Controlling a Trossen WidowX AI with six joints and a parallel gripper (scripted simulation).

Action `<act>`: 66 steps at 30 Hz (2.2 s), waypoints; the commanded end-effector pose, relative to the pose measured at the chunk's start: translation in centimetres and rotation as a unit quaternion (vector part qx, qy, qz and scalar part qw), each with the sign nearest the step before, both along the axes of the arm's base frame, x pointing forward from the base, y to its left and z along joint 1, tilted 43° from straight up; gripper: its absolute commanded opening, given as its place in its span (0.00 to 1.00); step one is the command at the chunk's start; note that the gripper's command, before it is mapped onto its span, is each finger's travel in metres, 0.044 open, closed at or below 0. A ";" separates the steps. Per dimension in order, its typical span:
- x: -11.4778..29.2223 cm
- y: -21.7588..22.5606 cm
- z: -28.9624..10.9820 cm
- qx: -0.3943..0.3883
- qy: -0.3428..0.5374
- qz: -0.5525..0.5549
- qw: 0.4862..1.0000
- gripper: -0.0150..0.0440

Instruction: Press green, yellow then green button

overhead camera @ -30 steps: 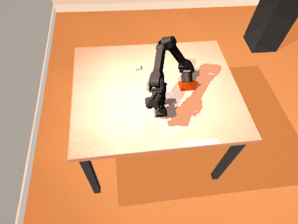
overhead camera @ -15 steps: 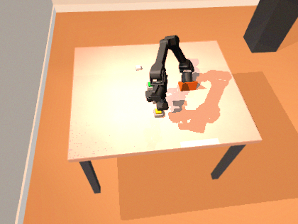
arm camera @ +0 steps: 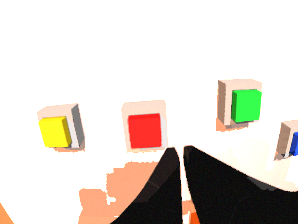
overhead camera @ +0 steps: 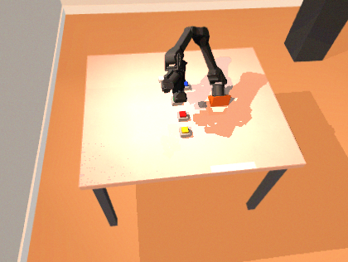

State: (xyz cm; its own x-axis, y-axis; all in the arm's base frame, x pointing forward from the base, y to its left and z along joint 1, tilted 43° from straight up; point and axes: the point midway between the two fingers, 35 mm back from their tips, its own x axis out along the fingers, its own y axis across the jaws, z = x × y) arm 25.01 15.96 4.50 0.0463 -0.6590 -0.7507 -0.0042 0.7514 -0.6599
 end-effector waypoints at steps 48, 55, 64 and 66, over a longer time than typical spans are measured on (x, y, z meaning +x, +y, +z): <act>-0.7 -14.0 -1.5 -0.012 0.001 0.002 1.000 0.29; -0.7 -14.0 -1.5 -0.012 0.001 0.002 1.000 0.29; -0.8 -11.8 0.9 -0.012 0.001 0.002 1.000 0.29; -0.8 -11.7 0.9 -0.012 0.001 0.002 1.000 0.33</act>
